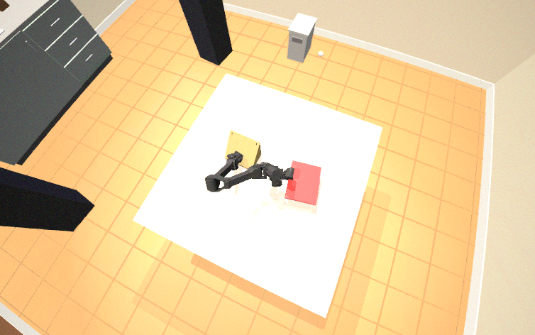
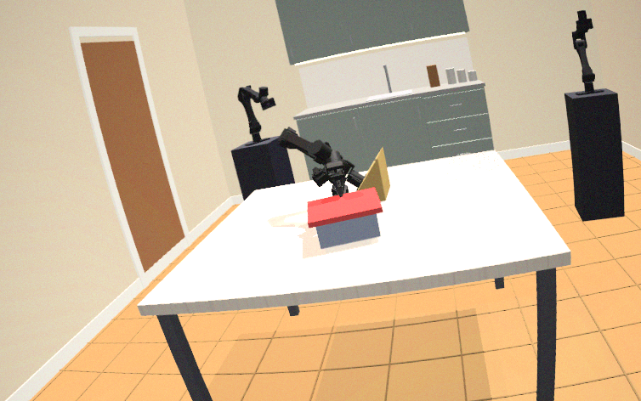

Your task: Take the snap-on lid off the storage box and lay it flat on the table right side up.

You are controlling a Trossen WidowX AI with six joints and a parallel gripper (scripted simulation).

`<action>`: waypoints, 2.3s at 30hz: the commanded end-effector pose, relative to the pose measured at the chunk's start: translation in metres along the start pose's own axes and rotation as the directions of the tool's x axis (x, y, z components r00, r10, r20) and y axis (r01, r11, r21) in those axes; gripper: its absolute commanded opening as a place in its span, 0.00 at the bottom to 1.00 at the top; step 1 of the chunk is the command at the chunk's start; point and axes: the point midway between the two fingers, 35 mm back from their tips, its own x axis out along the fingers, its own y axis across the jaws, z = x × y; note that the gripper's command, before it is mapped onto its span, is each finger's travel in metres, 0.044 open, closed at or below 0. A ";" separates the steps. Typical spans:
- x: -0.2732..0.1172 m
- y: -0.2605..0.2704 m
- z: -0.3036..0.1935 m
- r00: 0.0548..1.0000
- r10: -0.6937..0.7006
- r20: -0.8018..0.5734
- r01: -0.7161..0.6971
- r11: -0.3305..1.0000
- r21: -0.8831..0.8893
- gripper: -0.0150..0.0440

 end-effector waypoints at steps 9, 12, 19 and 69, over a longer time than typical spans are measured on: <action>0.001 0.001 0.000 1.000 0.000 0.000 0.000 1.000 -0.001 0.25; 0.001 0.001 0.000 1.000 0.000 0.000 0.000 1.000 -0.001 0.25; 0.002 0.001 0.000 1.000 0.000 0.000 0.000 1.000 -0.001 0.25; 0.000 0.009 0.000 1.000 0.001 0.000 -0.001 1.000 0.000 0.25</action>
